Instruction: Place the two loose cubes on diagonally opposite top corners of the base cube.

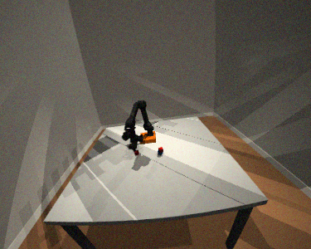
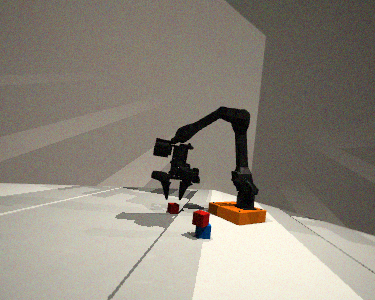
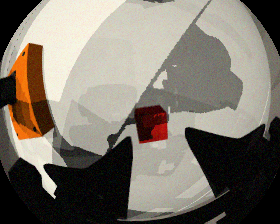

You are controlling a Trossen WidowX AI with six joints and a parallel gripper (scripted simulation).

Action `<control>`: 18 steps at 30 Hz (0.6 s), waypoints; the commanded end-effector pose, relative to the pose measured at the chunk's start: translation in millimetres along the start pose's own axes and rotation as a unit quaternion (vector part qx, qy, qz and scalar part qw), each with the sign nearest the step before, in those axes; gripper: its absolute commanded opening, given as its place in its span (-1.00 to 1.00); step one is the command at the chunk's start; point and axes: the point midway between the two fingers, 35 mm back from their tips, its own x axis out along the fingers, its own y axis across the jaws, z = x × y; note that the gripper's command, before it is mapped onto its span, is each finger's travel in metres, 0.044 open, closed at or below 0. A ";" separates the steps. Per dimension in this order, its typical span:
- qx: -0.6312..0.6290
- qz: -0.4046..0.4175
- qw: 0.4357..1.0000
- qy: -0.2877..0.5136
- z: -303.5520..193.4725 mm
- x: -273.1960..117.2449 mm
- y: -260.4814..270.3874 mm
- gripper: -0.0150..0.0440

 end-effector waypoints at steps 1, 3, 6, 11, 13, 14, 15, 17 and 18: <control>-0.003 0.008 1.000 -0.003 1.4 9.7 3.4 0.41; -0.003 0.008 1.000 -0.003 1.4 13.0 3.5 0.41; -0.003 0.008 1.000 -0.003 1.4 17.9 3.6 0.41; -0.003 0.008 1.000 -0.003 1.5 25.9 3.9 0.41; -0.003 0.008 1.000 -0.003 1.6 29.1 4.1 0.41; -0.003 0.008 1.000 -0.003 1.6 30.5 4.2 0.41; -0.003 0.008 1.000 -0.003 1.6 31.3 4.3 0.41; -0.003 0.008 1.000 -0.003 1.7 31.5 4.3 0.32; -0.003 0.008 1.000 -0.003 1.7 31.5 4.3 0.23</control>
